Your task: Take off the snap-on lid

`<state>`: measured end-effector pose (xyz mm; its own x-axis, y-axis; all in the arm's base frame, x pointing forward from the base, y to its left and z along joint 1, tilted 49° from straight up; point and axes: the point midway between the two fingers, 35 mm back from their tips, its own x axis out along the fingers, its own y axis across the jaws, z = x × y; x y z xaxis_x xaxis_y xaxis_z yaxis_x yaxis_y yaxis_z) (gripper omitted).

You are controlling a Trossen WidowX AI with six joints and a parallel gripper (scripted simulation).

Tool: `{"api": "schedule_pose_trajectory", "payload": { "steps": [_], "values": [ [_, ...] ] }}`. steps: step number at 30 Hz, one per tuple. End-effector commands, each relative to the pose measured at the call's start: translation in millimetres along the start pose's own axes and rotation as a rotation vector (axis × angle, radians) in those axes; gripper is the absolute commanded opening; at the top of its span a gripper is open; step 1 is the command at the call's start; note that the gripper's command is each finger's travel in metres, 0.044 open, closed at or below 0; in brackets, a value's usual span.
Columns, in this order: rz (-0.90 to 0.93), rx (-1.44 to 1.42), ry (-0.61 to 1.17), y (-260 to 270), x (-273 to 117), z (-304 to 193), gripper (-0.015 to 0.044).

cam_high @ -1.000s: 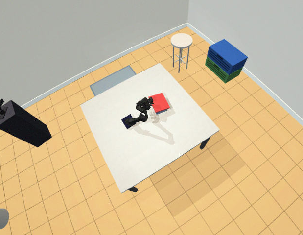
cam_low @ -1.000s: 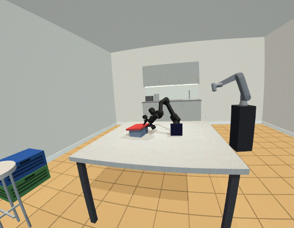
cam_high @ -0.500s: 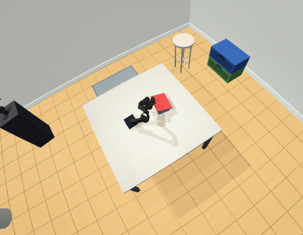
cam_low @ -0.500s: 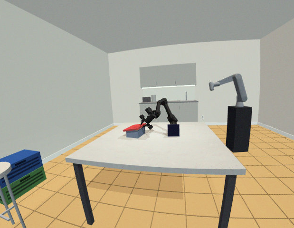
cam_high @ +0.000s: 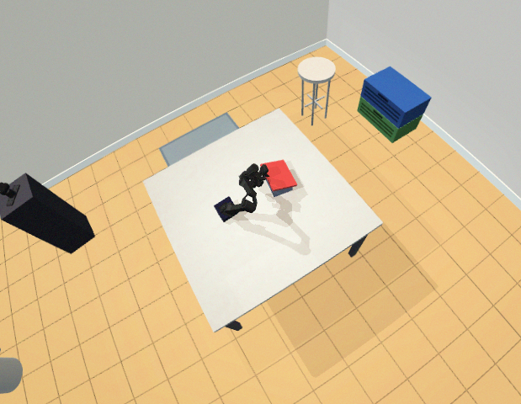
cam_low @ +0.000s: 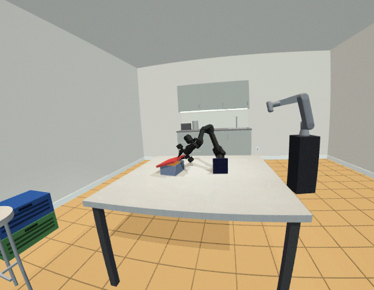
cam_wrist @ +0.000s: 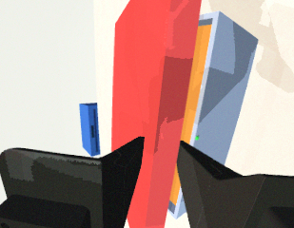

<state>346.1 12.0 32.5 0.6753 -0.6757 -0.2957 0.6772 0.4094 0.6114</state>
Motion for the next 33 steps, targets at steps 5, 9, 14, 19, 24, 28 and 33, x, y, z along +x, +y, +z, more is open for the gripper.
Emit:
{"api": "schedule_pose_trajectory", "payload": {
  "steps": [5,9,14,19,24,28,33],
  "values": [
    [0.007,0.011,-0.001,14,-5,0,0.0],
    [0.007,0.011,0.0,20,-6,0,0.0],
    [0.007,0.011,0.0,27,-8,0,0.0],
    [0.007,0.012,0.0,34,-10,0,0.0],
    [0.007,0.012,0.0,42,-11,0,0.0],
    [0.007,0.012,0.0,48,-11,0,0.0],
    [0.007,0.012,0.0,56,-13,0,0.0]
  ]
}}
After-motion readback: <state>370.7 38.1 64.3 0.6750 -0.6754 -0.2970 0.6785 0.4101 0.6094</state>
